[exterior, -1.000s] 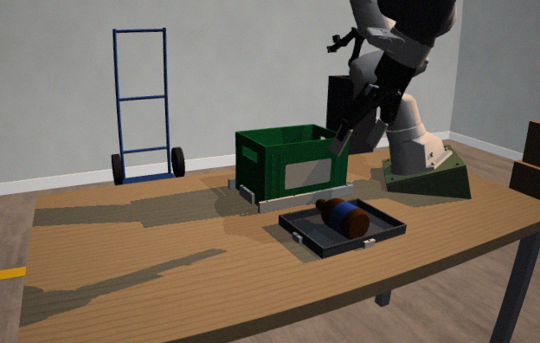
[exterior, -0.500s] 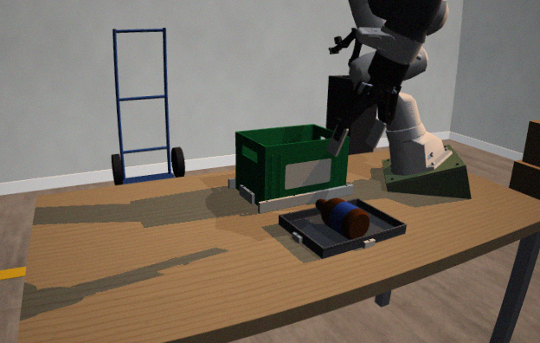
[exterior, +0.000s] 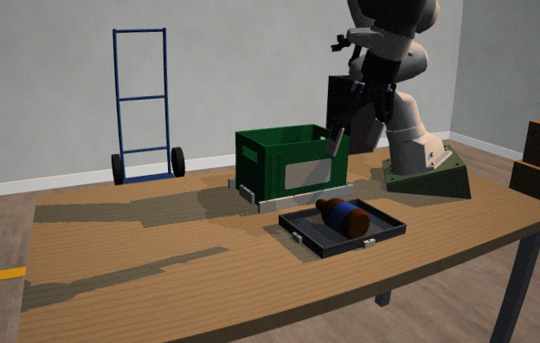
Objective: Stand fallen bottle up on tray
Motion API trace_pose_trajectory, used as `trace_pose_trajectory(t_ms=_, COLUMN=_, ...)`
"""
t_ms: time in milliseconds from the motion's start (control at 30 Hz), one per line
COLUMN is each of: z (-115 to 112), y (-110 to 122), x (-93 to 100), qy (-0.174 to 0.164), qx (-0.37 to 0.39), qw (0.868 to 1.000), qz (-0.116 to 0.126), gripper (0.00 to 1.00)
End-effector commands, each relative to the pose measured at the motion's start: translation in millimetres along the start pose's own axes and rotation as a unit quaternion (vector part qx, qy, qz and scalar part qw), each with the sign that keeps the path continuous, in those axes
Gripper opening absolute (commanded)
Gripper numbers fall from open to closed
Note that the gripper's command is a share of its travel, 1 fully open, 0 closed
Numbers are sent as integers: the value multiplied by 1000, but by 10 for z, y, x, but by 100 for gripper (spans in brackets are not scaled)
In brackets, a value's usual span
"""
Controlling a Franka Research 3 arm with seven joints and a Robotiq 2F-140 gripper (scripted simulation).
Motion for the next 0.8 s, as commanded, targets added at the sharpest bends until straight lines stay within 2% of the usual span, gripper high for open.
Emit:
trace_pose_trajectory(t_ms=0, z=30, y=-30, x=0, qy=-19, qx=-9, qw=1000, qz=-8, gripper=100)
trace_pose_trajectory(t_ms=267, z=30, y=-30, x=0, qy=-19, qx=-9, qw=1000, qz=-8, gripper=100)
trace_pose_trajectory(t_ms=300, z=90, y=-41, x=-11, qy=-39, qx=-23, qw=999, qz=-19, gripper=100)
trace_pose_trajectory(t_ms=400, z=90, y=-41, x=-11, qy=-39, qx=-23, qw=999, qz=-19, gripper=100)
trace_pose_trajectory(t_ms=467, z=183, y=-55, x=-26, qy=-73, qx=-47, qw=996, qz=-36, gripper=100)
trace_pose_trajectory(t_ms=500, z=183, y=-55, x=-26, qy=-73, qx=-47, qw=996, qz=-36, gripper=100)
trace_pose_trajectory(t_ms=633, z=290, y=-65, x=-33, qy=-117, qx=-77, qw=989, qz=-56, gripper=100)
trace_pose_trajectory(t_ms=767, z=322, y=-67, x=-32, qy=-131, qx=-87, qw=986, qz=-62, gripper=100)
Point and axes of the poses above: the point where the finger pads meet when closed, its own x axis back along the fingers, its own y axis across the jaws, z = x × y, the point moved 7 cm from there along x, back along the fingers, and after that the axes turned 13 degrees about -x, right-handed, at the moved point
